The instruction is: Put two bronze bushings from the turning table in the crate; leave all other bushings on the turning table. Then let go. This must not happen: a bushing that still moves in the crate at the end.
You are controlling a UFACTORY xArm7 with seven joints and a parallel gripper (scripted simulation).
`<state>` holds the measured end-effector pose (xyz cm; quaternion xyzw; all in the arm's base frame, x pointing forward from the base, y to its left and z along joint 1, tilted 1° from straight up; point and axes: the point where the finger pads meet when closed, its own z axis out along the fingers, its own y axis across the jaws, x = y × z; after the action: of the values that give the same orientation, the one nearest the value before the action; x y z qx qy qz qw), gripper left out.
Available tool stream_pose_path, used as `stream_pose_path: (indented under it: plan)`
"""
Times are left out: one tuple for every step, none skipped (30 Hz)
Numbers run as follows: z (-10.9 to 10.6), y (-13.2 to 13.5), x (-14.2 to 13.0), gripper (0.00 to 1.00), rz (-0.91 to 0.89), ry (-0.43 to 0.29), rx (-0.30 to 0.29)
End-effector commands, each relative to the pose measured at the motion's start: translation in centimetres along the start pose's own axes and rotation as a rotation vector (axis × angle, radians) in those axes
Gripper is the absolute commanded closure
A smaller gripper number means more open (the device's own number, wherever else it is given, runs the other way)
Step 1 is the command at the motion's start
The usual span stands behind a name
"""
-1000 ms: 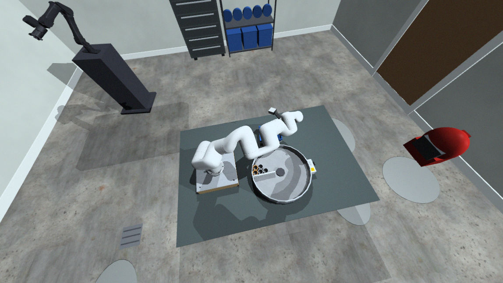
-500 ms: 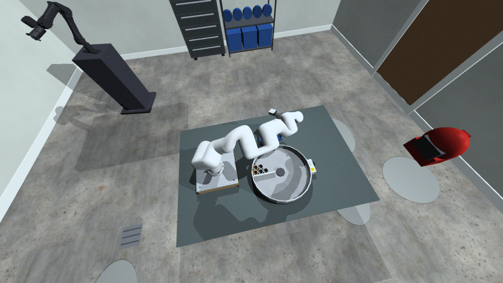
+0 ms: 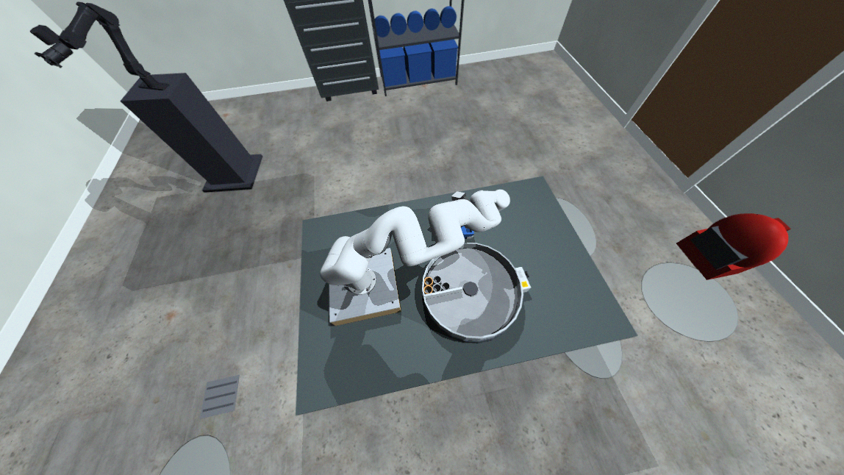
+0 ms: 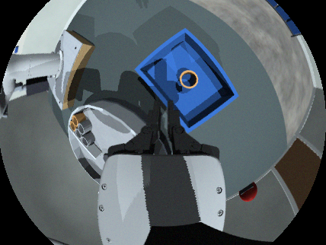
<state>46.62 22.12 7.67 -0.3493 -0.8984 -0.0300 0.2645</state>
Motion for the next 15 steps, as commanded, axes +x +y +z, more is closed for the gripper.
stream_pose_path:
  plan:
    - [-0.9,-2.1,-1.9,0.9,0.042,-0.076,0.026]
    - [-1.2,-2.7,-2.4,0.9,0.055,-0.096,0.033]
    - [-1.4,-3.3,-3.0,0.9,0.067,-0.117,0.041]
    - [-1.7,-4.0,-3.5,0.9,0.079,-0.139,0.049]
    - [-2.0,-4.6,-4.1,0.9,0.092,-0.161,0.058]
    - [-2.3,-5.3,-4.7,0.9,0.105,-0.184,0.066]
    - [-2.6,-6.1,-5.2,0.9,0.117,-0.208,0.074]
    - [-2.9,-6.8,-5.8,0.9,0.13,-0.232,0.082]
    - [-3.3,-7.5,-6.4,0.9,0.142,-0.256,0.09]
    - [-3.6,-8.2,-6.9,0.9,0.153,-0.279,0.097]
    - [-3.9,-8.9,-7.4,0.9,0.164,-0.302,0.105]
    - [-4.3,-9.7,-7.9,0.9,0.175,-0.325,0.112]
    - [-4.3,-9.7,-7.9,0.9,0.175,-0.325,0.112]
    - [-4.3,-9.7,-7.9,0.9,0.175,-0.325,0.112]
    - [-4.7,-10.5,-8.5,0.9,0.187,-0.352,0.12]
